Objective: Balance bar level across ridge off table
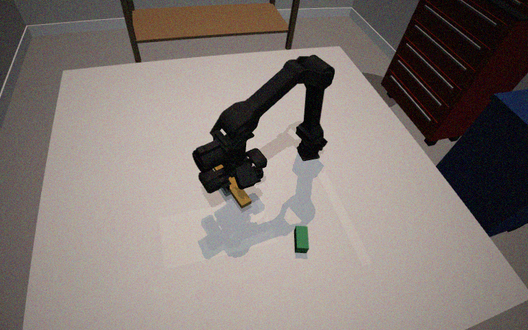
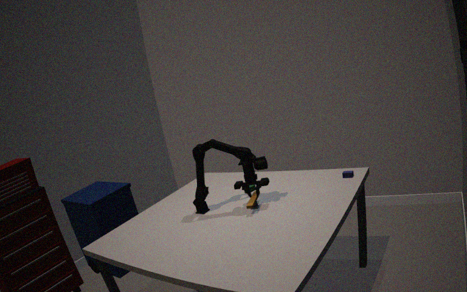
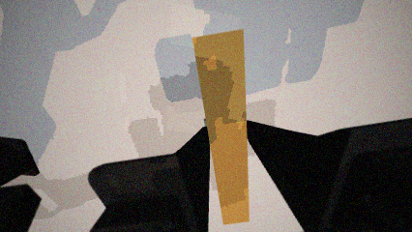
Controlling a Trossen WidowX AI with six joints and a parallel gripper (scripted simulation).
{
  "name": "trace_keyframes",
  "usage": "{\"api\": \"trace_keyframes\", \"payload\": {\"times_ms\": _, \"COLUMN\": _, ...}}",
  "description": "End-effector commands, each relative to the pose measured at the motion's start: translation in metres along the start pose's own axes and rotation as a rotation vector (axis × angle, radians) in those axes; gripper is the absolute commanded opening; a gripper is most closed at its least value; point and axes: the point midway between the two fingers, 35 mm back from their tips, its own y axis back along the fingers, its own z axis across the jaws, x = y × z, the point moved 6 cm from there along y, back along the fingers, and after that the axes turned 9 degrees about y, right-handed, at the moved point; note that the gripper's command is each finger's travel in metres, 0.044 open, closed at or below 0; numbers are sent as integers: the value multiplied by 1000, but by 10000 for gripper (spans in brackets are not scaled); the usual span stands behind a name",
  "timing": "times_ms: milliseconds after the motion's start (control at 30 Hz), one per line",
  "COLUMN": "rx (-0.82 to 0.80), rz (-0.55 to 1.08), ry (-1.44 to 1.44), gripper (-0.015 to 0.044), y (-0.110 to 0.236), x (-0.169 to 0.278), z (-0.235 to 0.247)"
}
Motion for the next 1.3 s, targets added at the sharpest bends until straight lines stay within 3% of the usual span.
{"api": "trace_keyframes", "payload": {"times_ms": 0, "rx": 0, "rz": 0, "ry": 0, "gripper": 168, "y": 0, "x": 0, "z": 0}}
{"api": "trace_keyframes", "payload": {"times_ms": 1233, "rx": 0, "rz": 0, "ry": 0, "gripper": 185, "y": 0, "x": 0, "z": 0}}
{"api": "trace_keyframes", "payload": {"times_ms": 1267, "rx": 0, "rz": 0, "ry": 0, "gripper": 211, "y": 0, "x": 0, "z": 0}}
